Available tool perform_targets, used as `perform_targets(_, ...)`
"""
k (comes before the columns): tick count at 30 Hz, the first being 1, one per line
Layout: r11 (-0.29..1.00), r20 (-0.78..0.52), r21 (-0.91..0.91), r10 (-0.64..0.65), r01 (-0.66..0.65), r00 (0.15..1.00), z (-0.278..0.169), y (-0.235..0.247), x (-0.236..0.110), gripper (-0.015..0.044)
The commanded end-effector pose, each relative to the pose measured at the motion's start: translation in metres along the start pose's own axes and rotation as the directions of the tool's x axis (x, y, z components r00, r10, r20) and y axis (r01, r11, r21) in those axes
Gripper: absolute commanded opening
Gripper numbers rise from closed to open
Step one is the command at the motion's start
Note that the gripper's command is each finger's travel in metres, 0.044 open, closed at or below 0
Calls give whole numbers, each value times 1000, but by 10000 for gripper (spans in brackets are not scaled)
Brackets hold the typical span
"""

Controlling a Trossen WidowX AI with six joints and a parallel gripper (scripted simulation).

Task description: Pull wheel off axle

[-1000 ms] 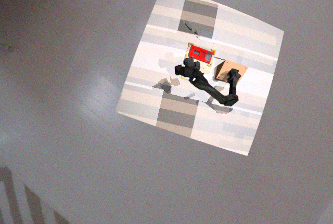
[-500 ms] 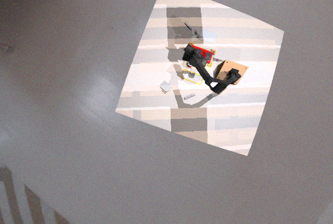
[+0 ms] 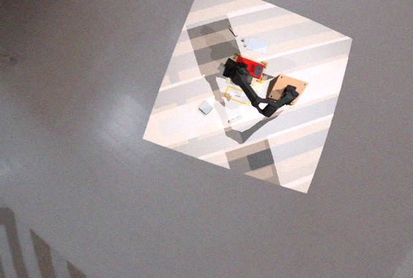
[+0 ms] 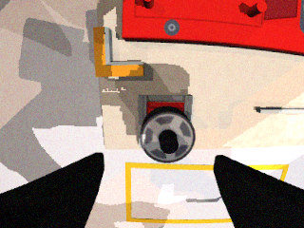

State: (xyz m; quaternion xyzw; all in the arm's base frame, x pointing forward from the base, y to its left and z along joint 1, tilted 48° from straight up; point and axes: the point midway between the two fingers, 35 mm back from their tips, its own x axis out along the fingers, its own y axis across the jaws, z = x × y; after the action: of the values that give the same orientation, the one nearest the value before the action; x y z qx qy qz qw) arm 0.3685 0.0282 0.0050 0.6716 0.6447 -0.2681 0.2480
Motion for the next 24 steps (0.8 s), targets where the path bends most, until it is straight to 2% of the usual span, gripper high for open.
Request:
perform_targets(1, 1000, -9, 10, -13, 13, 1000, 0, -4, 26, 300)
perform_targets(6, 1000, -12, 10, -14, 14, 1000, 0, -7, 43, 300)
perform_targets(7, 1000, -7, 2, -24, 24, 1000, -2, -8, 41, 274)
perform_targets(23, 1000, -7, 2, -24, 24, 1000, -2, -8, 41, 167)
perform_targets(24, 1000, -7, 2, -24, 24, 1000, -2, -8, 41, 141)
